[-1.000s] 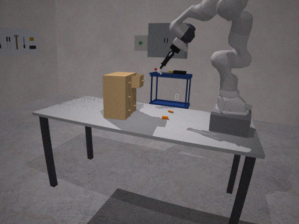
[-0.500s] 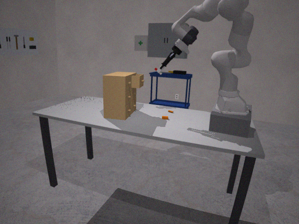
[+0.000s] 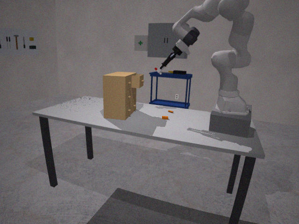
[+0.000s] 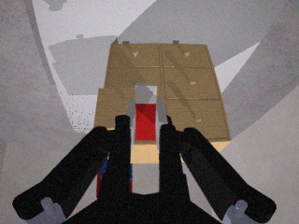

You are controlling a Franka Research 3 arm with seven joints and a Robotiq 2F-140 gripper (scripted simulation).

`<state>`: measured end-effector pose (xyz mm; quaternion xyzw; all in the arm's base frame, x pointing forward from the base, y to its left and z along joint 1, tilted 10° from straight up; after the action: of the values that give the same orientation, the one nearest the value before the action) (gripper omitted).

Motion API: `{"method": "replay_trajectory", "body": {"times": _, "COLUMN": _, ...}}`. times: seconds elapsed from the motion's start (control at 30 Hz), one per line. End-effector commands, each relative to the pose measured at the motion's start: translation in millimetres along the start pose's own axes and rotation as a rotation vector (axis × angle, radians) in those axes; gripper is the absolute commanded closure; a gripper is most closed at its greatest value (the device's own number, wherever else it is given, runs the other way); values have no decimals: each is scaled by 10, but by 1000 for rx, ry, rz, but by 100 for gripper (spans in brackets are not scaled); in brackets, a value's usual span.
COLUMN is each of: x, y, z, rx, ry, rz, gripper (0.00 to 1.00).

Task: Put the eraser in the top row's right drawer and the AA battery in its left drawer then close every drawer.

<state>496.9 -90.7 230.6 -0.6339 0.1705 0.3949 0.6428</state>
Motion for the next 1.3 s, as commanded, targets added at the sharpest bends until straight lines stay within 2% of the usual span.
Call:
{"method": "replay_trajectory", "body": {"times": 0.0, "x": -6, "y": 26, "z": -27, "rx": -31, "ry": 10, "rz": -45, "gripper": 89}}
{"method": "replay_trajectory", "body": {"times": 0.73, "x": -6, "y": 26, "z": -27, "rx": -31, "ry": 10, "rz": -45, "gripper": 89}}
{"method": "replay_trajectory", "body": {"times": 0.77, "x": -10, "y": 60, "z": -18, "rx": -31, "ry": 16, "rz": -114, "gripper": 89}}
{"method": "replay_trajectory", "body": {"times": 1.27, "x": -10, "y": 60, "z": -18, "rx": -31, "ry": 16, "rz": -114, "gripper": 89}}
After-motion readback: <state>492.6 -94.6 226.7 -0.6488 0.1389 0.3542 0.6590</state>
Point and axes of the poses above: the point where the finger pads meet when closed, its own x axis out along the fingers, its own z axis across the jaws, y = z × x, the point moved 2 cm from there along -x, back along the fingers, and after that the axes turned 5 degrees about -x, right-handed, at the moved point
